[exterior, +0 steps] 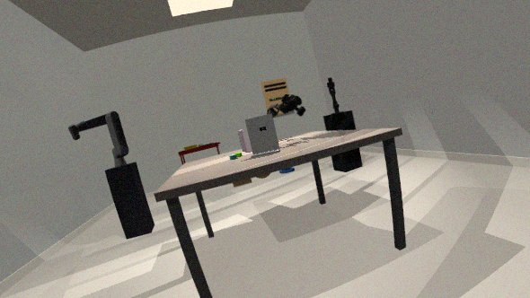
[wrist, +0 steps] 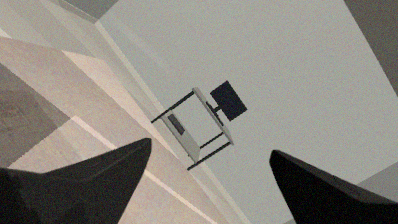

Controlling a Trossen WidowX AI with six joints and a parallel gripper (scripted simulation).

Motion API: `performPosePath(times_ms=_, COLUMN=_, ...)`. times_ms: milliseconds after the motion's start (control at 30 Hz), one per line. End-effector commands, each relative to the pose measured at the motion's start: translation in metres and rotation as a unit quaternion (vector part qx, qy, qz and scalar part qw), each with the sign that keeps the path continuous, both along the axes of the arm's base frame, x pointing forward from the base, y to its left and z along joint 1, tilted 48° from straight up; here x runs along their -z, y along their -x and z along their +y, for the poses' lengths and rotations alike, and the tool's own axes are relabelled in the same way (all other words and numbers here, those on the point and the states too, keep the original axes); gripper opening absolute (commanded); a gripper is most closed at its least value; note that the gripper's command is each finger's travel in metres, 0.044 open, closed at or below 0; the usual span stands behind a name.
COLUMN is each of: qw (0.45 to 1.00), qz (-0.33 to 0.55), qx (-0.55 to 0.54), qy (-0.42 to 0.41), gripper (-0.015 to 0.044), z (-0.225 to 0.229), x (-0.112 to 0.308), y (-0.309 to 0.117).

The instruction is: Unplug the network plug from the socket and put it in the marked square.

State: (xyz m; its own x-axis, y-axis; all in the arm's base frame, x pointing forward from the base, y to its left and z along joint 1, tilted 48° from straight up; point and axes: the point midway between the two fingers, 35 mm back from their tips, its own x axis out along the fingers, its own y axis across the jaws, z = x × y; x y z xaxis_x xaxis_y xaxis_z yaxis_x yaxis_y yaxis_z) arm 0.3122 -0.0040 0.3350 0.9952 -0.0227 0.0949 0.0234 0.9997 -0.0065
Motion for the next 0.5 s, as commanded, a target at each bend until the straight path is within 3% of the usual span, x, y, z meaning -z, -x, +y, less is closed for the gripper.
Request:
performPosePath(times_ms=0, qw=1.000, qz=0.002, qx=0.002, qy=0.002, gripper=0.0374, z=-0.001, x=0.002, y=-0.001)
performPosePath(times_ms=267, qw=0.987, qz=0.113, qx=0.077, qy=0.085, gripper=0.0164, z=-0.024, x=0.084, y=-0.020)
performPosePath(times_ms=467, qw=0.956, qz=0.209, qx=0.124, qy=0.162, gripper=0.0156, z=-0.042, x=0.150, y=-0.019)
